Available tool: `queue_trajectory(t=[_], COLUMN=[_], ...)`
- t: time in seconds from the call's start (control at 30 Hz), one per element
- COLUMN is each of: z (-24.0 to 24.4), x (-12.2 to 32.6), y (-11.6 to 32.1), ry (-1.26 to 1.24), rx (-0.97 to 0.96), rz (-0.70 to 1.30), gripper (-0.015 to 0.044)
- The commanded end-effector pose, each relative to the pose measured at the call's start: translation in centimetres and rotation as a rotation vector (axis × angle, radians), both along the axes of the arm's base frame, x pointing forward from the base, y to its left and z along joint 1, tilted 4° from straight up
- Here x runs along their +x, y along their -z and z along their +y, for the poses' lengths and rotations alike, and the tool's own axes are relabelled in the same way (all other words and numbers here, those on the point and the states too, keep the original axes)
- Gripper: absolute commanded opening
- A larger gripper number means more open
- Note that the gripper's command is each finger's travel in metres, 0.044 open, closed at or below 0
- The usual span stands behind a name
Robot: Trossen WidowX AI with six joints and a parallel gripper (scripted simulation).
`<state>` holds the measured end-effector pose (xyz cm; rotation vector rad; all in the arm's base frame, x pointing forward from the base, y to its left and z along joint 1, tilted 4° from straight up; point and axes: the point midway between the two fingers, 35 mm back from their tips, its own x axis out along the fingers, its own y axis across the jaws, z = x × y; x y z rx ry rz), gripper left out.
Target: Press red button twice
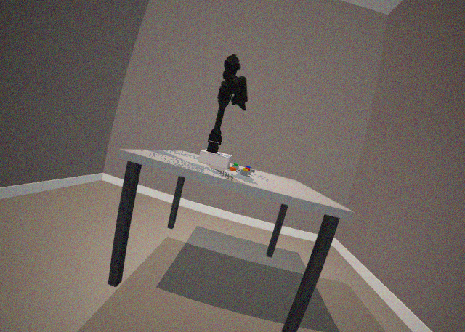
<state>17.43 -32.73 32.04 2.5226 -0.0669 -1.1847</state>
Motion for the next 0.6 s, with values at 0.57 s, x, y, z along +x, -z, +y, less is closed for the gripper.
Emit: queue_trajectory(t=[0.57], z=[16.6], x=[12.5], y=[13.2], ry=[-1.426], rx=[-0.594], rz=[0.395], gripper=[0.0400])
